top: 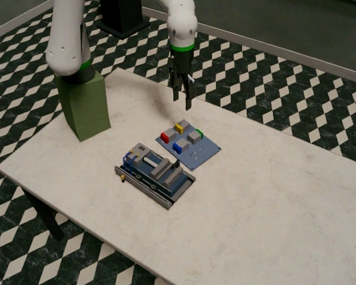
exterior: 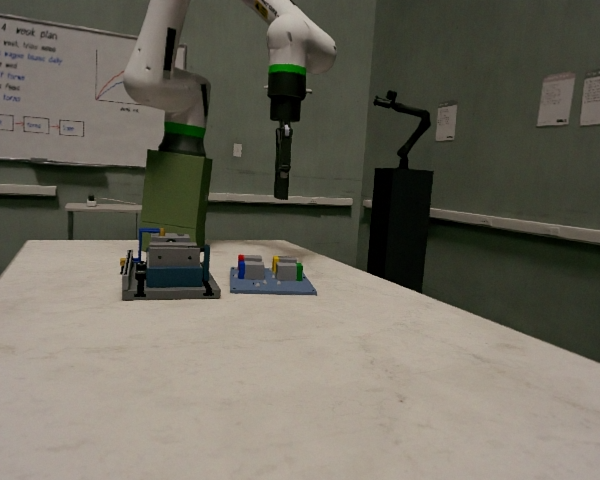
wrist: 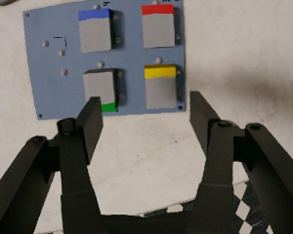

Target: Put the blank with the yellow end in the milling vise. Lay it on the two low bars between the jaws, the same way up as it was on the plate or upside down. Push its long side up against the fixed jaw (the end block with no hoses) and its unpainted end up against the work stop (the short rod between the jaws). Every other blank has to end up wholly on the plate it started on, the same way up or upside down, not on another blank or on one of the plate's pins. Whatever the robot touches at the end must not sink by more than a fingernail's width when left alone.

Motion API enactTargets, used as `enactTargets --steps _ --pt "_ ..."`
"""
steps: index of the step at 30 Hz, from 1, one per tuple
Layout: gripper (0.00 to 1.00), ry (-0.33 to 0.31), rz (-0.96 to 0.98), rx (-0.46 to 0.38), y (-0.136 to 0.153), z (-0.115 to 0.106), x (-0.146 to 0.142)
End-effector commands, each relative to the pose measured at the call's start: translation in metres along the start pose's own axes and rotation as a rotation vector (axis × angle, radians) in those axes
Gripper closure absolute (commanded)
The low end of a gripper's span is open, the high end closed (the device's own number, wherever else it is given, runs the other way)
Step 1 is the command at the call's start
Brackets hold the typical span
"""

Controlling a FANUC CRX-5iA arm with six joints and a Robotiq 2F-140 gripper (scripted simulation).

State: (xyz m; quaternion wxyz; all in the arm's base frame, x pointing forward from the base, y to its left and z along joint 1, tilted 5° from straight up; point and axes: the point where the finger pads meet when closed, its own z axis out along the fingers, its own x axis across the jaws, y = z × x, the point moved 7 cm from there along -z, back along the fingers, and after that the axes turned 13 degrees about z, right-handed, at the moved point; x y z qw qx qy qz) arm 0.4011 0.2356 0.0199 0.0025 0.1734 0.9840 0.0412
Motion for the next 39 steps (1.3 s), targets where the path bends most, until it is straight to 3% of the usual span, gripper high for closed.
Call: enactTargets --steps 1,31,39 --pt "0.46 -0.001 0.0 -0.001 0.002 0.006 0.002" --pt "0.46 -0.001 0.0 -0.001 0.021 0.11 0.031" --pt "0.46 -0.001 0.0 -0.001 0.02 0.106 0.03"
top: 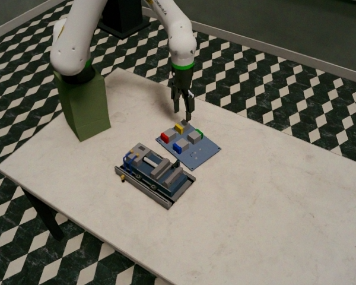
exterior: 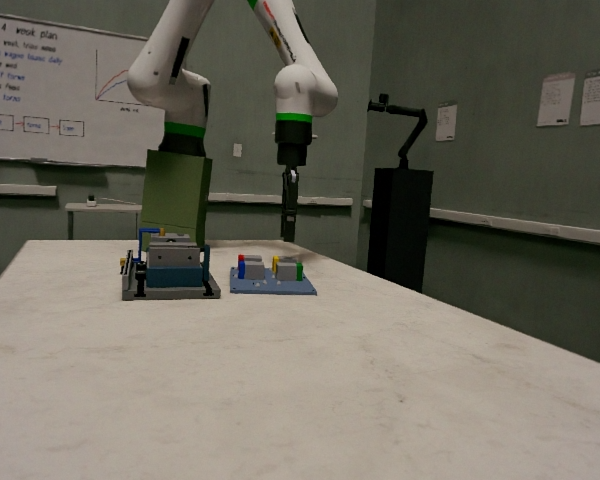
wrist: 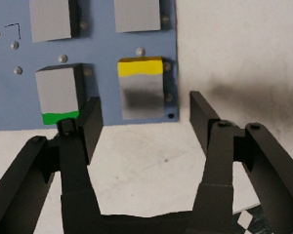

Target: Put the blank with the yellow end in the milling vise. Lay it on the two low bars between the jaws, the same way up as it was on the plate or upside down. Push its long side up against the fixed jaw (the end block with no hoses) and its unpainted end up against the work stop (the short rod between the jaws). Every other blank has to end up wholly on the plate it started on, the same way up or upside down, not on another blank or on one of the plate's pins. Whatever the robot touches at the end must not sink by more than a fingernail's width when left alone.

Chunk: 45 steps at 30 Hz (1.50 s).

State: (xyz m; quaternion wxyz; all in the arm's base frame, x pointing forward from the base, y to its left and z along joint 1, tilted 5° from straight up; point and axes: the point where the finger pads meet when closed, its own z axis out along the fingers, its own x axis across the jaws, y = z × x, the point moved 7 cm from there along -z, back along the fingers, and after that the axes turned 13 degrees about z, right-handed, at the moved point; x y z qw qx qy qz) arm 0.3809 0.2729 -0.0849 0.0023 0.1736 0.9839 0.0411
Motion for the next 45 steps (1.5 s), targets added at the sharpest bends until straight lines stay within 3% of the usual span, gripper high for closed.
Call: enactTargets --steps 1,45 --pt "0.46 -0.001 -0.001 -0.001 0.001 -0.001 -0.001" --pt "0.46 -0.001 -0.001 -0.001 -0.001 -0.012 -0.004"
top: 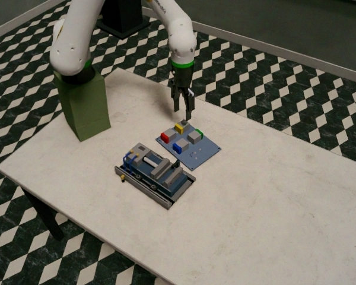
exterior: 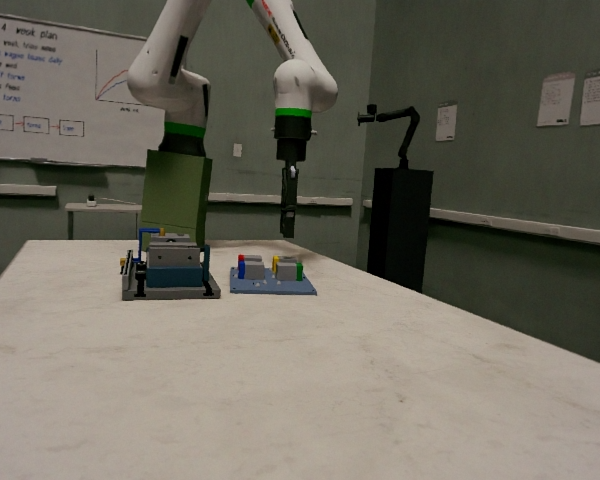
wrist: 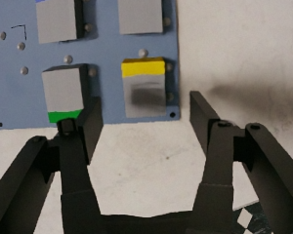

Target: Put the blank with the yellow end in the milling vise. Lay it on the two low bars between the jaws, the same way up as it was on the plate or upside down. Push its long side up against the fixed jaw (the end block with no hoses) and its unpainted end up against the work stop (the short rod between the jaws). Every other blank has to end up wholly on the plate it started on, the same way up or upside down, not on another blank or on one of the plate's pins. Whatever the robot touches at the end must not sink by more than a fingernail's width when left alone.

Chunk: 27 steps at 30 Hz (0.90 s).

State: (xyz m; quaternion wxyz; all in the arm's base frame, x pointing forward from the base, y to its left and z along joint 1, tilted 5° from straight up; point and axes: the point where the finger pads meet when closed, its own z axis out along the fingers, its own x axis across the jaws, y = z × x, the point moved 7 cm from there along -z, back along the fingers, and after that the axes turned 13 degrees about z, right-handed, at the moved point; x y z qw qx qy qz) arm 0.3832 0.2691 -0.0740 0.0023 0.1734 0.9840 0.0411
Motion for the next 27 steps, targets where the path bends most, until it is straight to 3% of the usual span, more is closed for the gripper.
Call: enactTargets --steps 1,17,27 --pt "0.46 -0.001 0.0 -0.001 0.001 -0.001 0.0" --pt "0.46 -0.001 0.0 -0.001 0.0 -0.002 -0.001" --pt "0.46 -0.001 0.0 -0.001 0.0 0.018 -0.001"
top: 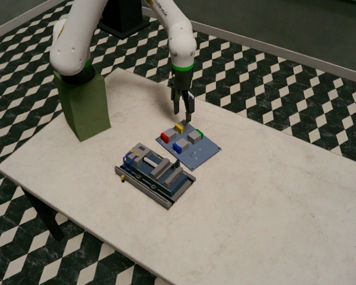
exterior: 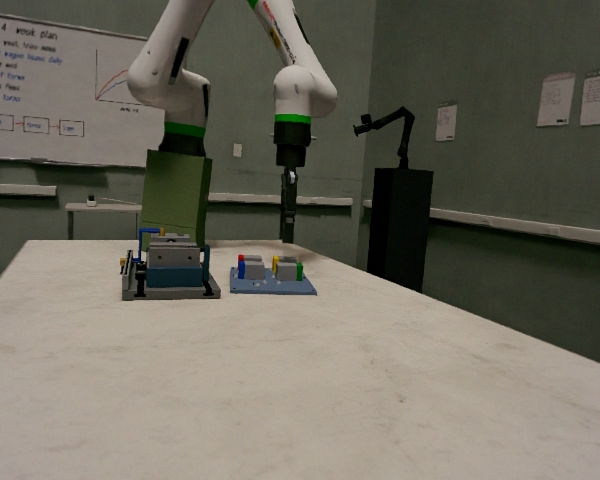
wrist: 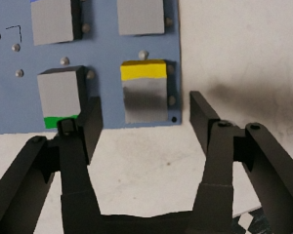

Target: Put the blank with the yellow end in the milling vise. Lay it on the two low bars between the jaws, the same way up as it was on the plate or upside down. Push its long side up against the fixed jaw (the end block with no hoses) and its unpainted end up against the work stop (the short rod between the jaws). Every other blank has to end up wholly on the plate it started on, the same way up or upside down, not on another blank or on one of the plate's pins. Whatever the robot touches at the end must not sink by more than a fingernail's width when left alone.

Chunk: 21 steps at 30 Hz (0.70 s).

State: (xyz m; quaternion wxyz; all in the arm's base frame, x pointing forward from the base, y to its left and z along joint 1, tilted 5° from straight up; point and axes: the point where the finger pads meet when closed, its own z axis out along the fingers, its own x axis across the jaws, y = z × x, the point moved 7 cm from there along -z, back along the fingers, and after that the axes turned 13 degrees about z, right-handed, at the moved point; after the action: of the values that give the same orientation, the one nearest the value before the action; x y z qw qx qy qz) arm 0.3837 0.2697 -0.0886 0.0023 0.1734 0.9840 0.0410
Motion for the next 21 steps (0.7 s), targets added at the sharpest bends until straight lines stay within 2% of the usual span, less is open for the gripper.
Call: enactTargets --steps 1,8,21 --pt "0.46 -0.001 0.0 -0.001 0.001 0.005 0.0" --pt "0.46 -0.001 0.0 -0.001 0.0 0.016 0.0" --pt "0.46 -0.001 0.0 -0.001 0.001 0.055 -0.001"
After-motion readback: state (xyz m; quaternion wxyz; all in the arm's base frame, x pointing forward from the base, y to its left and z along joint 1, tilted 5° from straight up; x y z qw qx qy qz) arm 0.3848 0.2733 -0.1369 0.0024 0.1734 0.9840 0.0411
